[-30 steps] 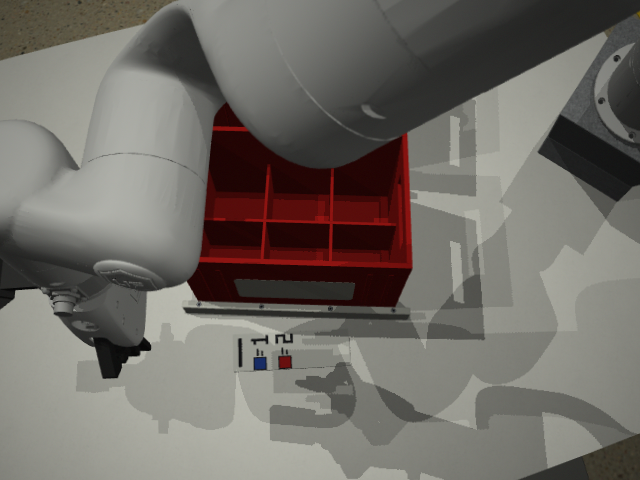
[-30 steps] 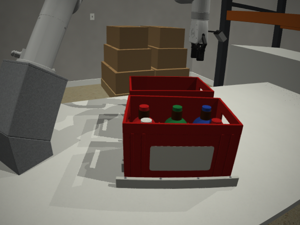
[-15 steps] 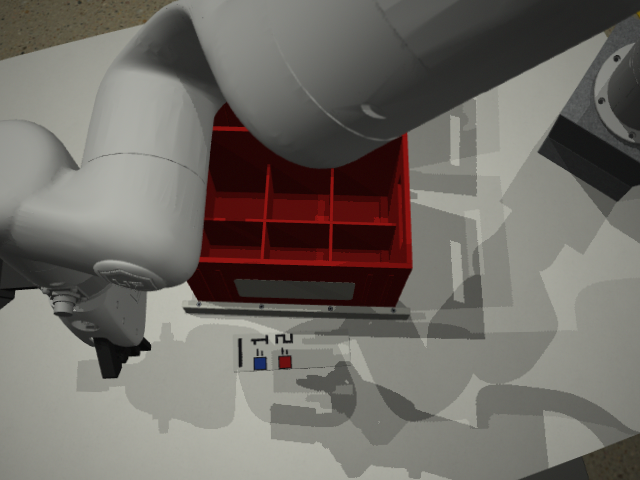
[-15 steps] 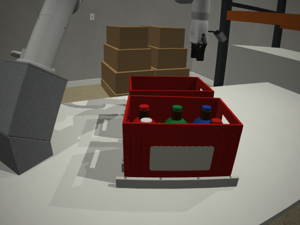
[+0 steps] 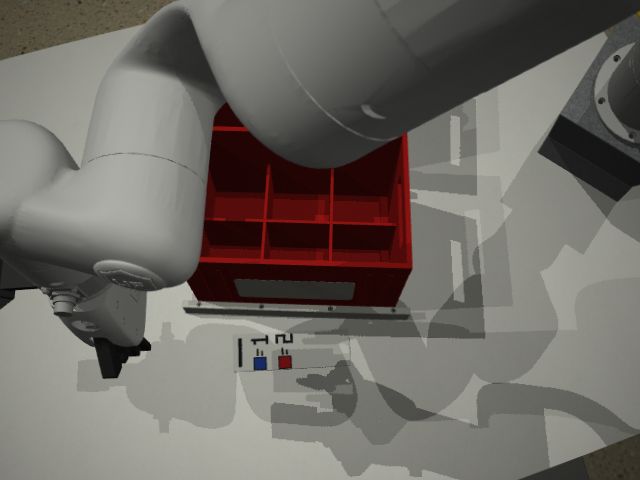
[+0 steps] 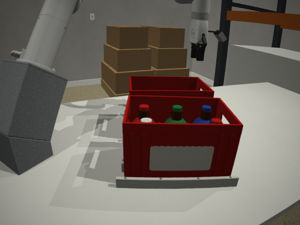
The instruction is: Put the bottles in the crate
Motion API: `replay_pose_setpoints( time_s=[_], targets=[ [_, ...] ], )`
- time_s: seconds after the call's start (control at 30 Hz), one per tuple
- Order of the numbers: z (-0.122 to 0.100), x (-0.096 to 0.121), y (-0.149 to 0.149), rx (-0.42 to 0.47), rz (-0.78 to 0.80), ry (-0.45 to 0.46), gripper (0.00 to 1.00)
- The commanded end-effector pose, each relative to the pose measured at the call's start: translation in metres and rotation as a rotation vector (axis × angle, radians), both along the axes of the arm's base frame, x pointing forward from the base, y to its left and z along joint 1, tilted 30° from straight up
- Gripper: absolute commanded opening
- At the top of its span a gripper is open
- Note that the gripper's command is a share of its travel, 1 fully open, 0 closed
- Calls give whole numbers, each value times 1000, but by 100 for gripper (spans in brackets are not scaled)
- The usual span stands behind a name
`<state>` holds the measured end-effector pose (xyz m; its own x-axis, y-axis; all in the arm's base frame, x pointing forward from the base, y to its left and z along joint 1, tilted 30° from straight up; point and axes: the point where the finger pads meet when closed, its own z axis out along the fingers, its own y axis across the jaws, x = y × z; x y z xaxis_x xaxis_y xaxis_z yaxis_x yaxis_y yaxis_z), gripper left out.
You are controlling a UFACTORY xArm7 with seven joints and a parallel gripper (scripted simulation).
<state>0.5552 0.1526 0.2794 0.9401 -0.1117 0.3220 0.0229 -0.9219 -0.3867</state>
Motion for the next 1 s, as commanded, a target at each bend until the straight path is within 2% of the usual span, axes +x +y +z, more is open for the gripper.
replay_pose_setpoints(
  time_s=[0.0, 0.07, 0.57, 0.63, 0.97],
  targets=[
    [2, 1, -1, 1, -2, -5, 65],
    [2, 1, -1, 1, -2, -5, 65],
    [-24, -28, -65, 171, -434, 181, 65],
    [-24, -28, -65, 171, -434, 181, 65],
    [-41, -48, -108, 285, -722, 305, 65]
  ],
)
